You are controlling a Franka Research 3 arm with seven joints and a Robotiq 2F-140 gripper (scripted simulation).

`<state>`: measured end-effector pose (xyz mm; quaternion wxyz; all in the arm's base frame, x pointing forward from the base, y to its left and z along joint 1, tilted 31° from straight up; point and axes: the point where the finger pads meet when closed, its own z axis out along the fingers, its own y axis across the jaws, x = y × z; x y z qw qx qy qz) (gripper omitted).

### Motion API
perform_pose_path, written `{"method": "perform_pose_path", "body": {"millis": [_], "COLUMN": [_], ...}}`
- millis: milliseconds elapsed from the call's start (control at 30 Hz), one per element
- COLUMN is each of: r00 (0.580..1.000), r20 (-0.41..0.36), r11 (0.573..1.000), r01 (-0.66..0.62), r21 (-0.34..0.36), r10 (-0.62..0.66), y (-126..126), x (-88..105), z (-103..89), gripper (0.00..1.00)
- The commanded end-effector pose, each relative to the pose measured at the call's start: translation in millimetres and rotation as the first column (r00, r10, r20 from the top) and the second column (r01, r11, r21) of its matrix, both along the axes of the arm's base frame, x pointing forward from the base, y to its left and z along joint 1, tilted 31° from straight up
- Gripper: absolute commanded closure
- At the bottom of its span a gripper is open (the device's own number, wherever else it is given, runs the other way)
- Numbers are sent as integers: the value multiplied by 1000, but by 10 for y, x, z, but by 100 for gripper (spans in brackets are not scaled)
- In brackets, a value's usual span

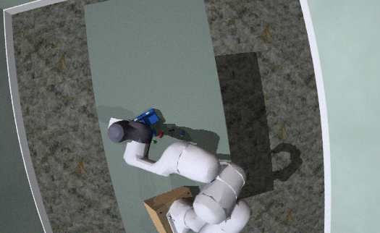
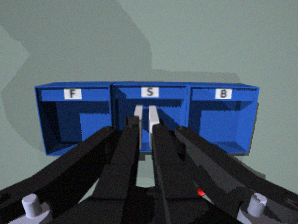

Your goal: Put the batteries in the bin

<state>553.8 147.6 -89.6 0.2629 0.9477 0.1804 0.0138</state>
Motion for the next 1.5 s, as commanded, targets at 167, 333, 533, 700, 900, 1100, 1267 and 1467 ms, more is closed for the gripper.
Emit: {"method": "perform_pose_path", "body": {"millis": [167, 333, 533, 700, 900, 1100, 1267, 1467], "r00": [1000, 1000, 1000, 1000, 1000, 1000, 1000, 1000], "r20": [6, 6, 6, 6, 6, 6, 6, 6], "r11": [1000, 1000, 1000, 1000, 1000, 1000, 1000, 1000], "r01": [1, 1, 1, 1, 1, 1, 1, 1], "r21": [2, 2, 2, 2, 2, 2, 2, 2], "r10": [-1, -1, -1, -1, -1, -1, -1, -1], "y": [51, 84, 123, 143, 261, 304, 304, 304], "x": [6, -2, -12, -17, -47, -58, -58, -58], "z": [72, 130, 199, 233, 440, 515, 515, 515], "gripper": [95, 95, 95, 95, 95, 95, 95, 95]}}
